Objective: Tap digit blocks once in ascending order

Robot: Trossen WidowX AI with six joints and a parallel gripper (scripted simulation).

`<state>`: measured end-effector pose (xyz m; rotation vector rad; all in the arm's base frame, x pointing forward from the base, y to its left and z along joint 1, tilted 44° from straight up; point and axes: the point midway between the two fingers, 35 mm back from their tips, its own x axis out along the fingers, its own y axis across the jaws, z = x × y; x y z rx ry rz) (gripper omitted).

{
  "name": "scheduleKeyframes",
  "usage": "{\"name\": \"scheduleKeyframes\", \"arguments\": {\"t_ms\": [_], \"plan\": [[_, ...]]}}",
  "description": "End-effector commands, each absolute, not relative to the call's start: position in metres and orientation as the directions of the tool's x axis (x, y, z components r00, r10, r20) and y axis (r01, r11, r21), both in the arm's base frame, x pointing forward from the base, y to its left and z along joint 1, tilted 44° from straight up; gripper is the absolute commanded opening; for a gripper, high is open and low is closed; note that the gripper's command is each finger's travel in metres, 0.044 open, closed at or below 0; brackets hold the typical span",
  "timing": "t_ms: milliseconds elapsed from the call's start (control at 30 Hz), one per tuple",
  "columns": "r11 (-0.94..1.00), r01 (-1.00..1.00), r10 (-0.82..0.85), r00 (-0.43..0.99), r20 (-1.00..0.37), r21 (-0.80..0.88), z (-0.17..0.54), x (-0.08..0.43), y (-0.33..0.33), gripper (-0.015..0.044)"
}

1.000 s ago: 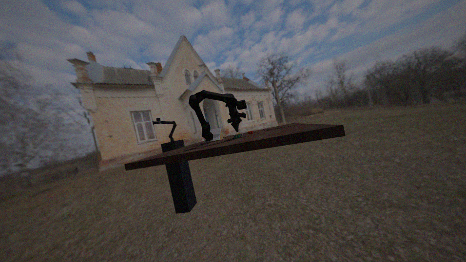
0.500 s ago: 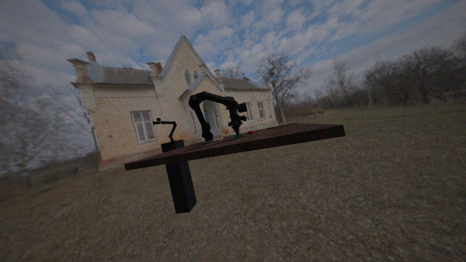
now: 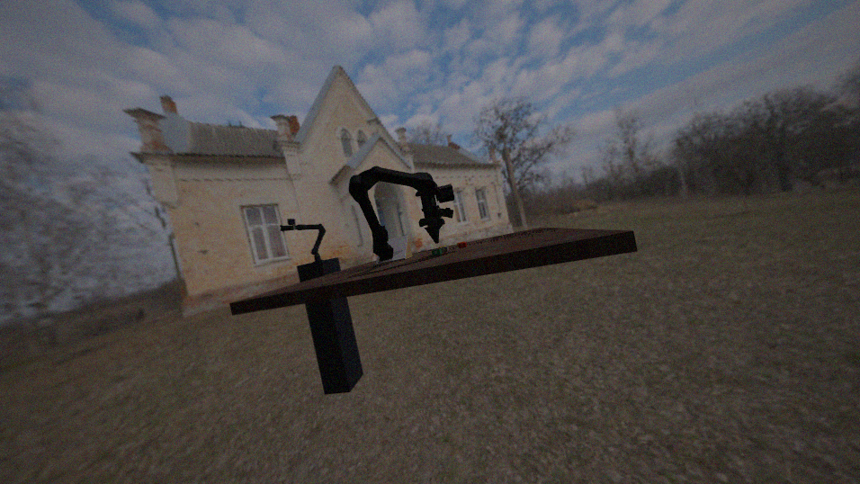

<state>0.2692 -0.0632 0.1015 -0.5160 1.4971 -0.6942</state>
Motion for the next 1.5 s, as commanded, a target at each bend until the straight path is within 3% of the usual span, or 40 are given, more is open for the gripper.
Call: {"name": "scheduleKeyframes", "arguments": {"t_ms": [0,333,767,1467], "plan": [[0.717,0.106,-0.689,-0.043,-0.723,-0.689,0.125,0.276,-0.04,0.002],[0.715,0.104,-0.691,-0.045,-0.721,-0.692,0.158,0.277,-0.006,0.002],[0.718,0.109,-0.688,-0.041,-0.725,-0.687,0.075,0.361,0.077,0.002],[0.717,0.111,-0.689,-0.04,-0.724,-0.689,0.014,0.359,0.02,0.002]]}}
